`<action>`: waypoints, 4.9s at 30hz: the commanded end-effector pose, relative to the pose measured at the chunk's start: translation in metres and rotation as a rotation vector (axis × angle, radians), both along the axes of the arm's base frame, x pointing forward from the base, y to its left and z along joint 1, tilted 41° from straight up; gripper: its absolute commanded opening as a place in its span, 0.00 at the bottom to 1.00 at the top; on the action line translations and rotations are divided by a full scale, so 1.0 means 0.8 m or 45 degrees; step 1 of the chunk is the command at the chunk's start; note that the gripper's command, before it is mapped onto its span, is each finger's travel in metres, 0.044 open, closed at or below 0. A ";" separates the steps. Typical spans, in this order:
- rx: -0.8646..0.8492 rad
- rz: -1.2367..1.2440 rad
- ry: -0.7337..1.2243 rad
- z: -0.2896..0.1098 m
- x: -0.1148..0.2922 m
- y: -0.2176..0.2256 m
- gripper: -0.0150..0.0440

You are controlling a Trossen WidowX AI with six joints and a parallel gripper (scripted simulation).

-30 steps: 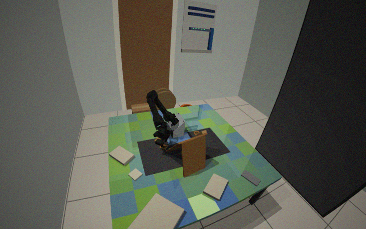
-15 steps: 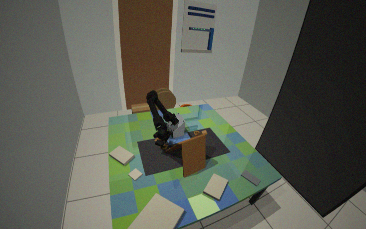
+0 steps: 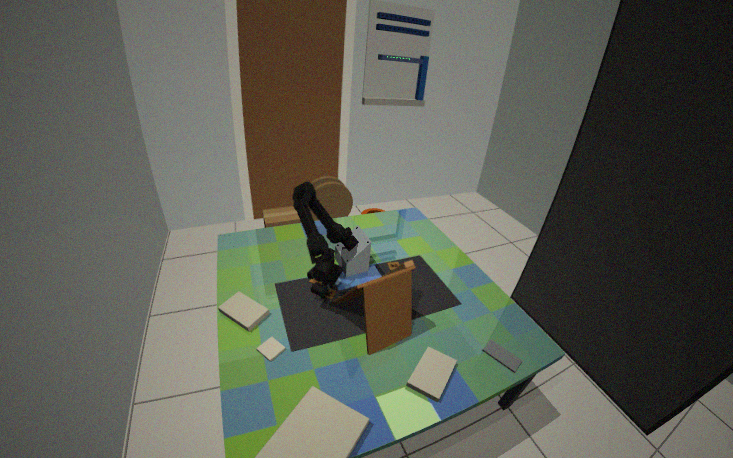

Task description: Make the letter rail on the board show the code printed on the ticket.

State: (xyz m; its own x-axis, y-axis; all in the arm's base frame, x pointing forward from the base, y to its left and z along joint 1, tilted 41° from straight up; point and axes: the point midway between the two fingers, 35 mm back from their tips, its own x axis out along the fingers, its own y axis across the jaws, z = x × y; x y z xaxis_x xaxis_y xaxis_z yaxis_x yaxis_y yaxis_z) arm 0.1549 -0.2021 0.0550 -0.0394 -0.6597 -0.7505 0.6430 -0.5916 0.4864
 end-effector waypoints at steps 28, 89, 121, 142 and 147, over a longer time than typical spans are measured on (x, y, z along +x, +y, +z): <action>0.010 0.007 0.006 -0.005 -0.001 -0.001 0.67; 0.012 0.008 0.006 0.013 -0.005 0.035 0.25; -0.094 0.808 0.223 0.105 0.075 0.004 0.25; -0.316 1.474 0.526 0.144 0.122 0.002 0.25; -0.397 1.641 0.619 0.153 0.133 0.004 0.25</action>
State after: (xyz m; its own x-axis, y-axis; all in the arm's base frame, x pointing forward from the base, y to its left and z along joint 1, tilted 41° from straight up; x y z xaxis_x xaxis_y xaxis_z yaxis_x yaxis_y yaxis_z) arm 0.2536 -0.1994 0.1687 0.4608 -0.5781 -0.6734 0.8339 0.5417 0.1057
